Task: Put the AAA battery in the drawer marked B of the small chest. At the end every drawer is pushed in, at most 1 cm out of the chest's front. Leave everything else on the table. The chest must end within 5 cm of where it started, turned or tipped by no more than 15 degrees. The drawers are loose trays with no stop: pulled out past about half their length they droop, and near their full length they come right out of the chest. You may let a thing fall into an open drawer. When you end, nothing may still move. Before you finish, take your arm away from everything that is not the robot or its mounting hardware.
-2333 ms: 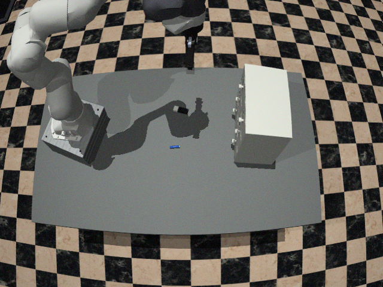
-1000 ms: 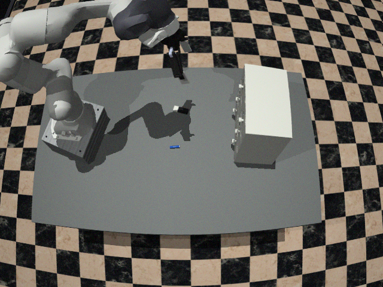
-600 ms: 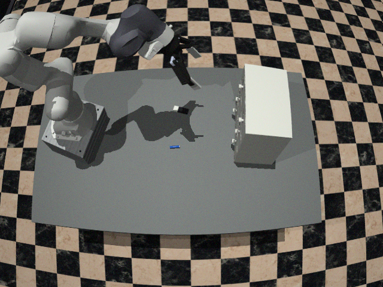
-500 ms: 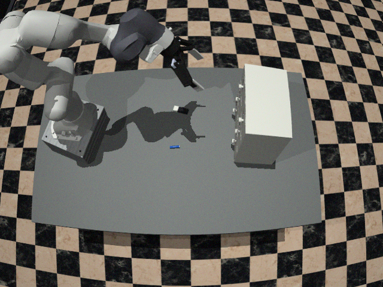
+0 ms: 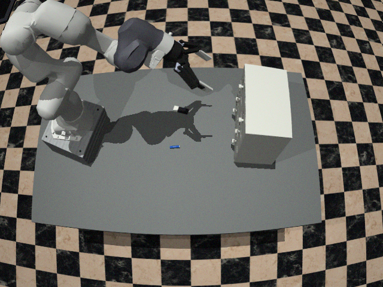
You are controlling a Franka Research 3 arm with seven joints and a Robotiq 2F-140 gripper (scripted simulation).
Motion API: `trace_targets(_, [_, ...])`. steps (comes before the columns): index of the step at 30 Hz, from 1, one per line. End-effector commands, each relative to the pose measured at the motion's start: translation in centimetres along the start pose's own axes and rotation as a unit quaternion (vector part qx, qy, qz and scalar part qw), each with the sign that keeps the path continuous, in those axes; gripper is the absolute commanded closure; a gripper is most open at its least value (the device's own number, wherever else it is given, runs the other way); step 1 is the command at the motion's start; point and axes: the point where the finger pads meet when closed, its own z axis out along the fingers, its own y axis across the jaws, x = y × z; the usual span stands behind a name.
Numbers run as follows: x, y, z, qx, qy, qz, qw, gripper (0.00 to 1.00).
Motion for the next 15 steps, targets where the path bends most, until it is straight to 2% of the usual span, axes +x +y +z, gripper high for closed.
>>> trace_targets(1, [-0.96, 1.08, -0.16, 0.002, -0.053, 0.042, 0.998, 0.0])
trace_targets(6, [-0.95, 1.08, -0.11, 0.002, -0.054, 0.042, 0.998, 0.0])
trace_targets(7, [-0.95, 1.08, -0.11, 0.002, -0.054, 0.042, 0.998, 0.8])
trace_targets(15, [-0.95, 1.08, -0.11, 0.002, -0.054, 0.042, 0.998, 0.8])
